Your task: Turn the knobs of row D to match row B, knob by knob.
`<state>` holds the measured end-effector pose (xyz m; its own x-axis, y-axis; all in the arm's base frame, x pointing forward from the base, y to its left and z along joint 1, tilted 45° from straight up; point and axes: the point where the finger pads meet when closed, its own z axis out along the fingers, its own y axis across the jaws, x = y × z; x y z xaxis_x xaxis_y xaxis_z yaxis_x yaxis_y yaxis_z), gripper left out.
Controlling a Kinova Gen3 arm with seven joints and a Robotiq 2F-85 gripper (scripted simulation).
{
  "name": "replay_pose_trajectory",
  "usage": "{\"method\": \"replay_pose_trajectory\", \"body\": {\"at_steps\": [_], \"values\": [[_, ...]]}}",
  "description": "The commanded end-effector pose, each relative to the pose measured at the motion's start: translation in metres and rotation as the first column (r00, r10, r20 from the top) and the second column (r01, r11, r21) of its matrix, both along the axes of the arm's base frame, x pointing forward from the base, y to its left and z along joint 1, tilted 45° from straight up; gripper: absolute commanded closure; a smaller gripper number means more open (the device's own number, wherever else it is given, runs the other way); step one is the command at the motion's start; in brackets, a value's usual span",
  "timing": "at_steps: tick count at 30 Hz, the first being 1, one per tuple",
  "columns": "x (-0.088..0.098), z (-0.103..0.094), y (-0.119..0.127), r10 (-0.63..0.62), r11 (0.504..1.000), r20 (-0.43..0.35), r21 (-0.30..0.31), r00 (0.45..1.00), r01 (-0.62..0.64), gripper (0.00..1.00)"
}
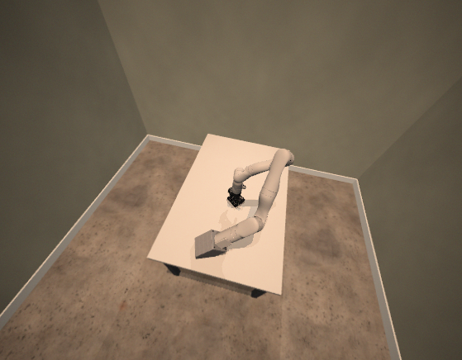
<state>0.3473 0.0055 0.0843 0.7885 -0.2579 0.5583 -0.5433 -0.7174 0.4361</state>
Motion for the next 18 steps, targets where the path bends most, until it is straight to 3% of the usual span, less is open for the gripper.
{"method": "replay_pose_trajectory", "body": {"at_steps": [1, 18], "values": [[0.0002, 0.0001, 0.0006, 0.001, 1.0, 0.001, 0.001, 1.0, -0.001, 0.0], [-0.0011, -0.001, 0.0012, 0.002, 1.0, 0.003, 0.0, 1.0, -0.002, 0.0]]}}
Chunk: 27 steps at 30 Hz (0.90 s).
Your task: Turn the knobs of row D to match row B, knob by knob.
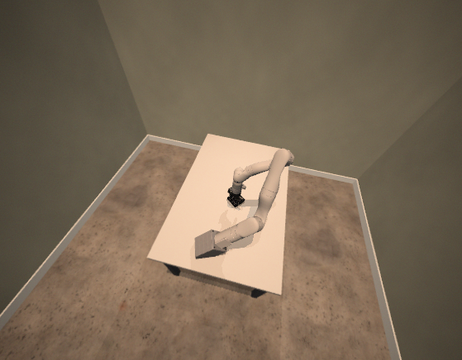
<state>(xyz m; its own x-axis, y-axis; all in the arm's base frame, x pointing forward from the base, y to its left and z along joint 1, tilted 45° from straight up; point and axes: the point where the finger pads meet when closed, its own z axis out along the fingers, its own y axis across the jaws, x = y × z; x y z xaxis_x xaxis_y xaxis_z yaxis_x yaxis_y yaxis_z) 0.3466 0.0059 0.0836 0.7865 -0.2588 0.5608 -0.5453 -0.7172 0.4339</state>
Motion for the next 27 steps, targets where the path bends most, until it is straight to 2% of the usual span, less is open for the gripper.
{"method": "replay_pose_trajectory", "body": {"at_steps": [1, 27], "values": [[0.0, 0.0, 0.001, 0.003, 1.0, -0.001, -0.001, 1.0, -0.003, 0.0], [-0.031, -0.026, 0.016, 0.005, 1.0, 0.003, -0.002, 1.0, -0.005, 0.0]]}}
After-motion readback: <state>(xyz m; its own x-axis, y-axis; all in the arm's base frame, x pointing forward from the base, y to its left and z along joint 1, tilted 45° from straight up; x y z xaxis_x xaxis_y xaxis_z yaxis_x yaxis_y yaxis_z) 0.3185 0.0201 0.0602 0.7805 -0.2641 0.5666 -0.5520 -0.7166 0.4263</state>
